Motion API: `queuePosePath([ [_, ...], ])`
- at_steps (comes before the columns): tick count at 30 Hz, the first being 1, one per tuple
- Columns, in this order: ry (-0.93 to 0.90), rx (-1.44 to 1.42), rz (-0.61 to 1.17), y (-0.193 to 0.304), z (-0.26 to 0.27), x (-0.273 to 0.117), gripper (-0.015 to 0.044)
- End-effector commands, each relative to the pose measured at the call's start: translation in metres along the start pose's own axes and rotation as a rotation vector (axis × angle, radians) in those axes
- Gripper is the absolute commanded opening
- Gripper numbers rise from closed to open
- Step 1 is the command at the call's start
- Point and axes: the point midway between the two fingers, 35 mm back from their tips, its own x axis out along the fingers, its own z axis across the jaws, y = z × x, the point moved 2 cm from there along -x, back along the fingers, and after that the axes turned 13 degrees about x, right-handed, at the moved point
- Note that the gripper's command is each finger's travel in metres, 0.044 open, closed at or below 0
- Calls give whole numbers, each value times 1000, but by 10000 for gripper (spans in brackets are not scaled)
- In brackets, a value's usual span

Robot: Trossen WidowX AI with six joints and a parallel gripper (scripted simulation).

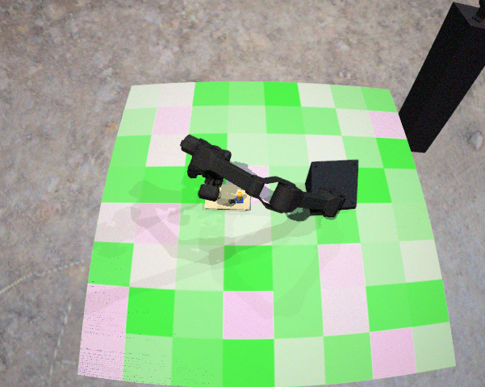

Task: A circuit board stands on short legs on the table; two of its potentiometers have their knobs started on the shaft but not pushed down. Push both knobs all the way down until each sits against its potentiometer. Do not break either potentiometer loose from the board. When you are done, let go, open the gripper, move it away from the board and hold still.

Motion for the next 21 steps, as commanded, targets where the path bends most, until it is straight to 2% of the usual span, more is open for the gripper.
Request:
queuePosePath([
  [1,-3,2,-1,0,1,0,0],
  [21,-3,2,0,0,1,8,0],
])
